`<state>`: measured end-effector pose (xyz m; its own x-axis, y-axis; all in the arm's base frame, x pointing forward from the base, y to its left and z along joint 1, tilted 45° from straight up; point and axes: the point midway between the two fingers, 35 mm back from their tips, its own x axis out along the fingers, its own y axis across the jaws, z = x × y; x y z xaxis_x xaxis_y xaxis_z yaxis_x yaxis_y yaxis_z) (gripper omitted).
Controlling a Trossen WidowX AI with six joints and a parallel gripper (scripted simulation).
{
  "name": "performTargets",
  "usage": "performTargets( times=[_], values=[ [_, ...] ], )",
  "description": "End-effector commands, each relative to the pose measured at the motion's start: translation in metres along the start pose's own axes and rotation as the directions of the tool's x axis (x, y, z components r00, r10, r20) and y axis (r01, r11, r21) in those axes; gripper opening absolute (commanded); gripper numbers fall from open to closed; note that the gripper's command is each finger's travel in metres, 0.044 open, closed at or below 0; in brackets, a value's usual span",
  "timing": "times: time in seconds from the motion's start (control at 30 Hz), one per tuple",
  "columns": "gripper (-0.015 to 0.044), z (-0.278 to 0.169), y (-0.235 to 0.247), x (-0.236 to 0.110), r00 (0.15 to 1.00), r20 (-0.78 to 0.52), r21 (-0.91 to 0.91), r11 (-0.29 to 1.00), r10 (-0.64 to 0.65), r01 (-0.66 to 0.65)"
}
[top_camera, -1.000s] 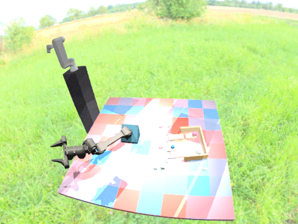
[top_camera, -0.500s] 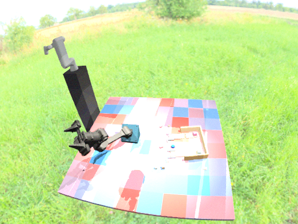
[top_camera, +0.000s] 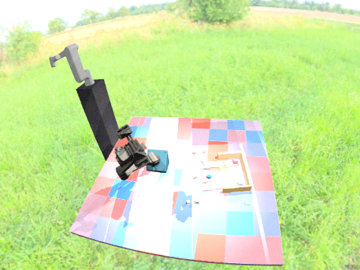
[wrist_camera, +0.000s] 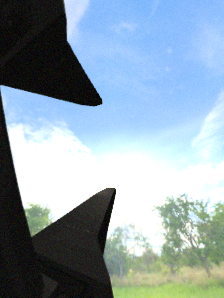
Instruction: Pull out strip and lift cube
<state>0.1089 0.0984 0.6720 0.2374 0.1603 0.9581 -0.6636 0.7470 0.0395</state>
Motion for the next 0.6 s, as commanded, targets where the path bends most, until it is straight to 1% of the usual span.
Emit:
performTargets(
  times=[0.0, 0.13, 0.27, 0.4, 0.57],
  values=[
    [0.0400, -0.075, -0.011, -0.016, 0.977, -0.200, -0.044, 0.996, -0.079, 0.071],
    [0.0400, -0.126, -0.021, -0.036, 0.928, -0.341, -0.096, 0.988, -0.146, 0.121],
    [0.0400, -0.175, -0.031, -0.062, 0.855, -0.470, -0.164, 0.974, -0.217, 0.157],
    [0.0400, -0.219, -0.043, -0.096, 0.758, -0.584, -0.246, 0.953, -0.290, 0.175],
    [0.0400, -0.268, -0.058, -0.147, 0.608, -0.695, -0.363, 0.917, -0.385, 0.166]
  ],
)
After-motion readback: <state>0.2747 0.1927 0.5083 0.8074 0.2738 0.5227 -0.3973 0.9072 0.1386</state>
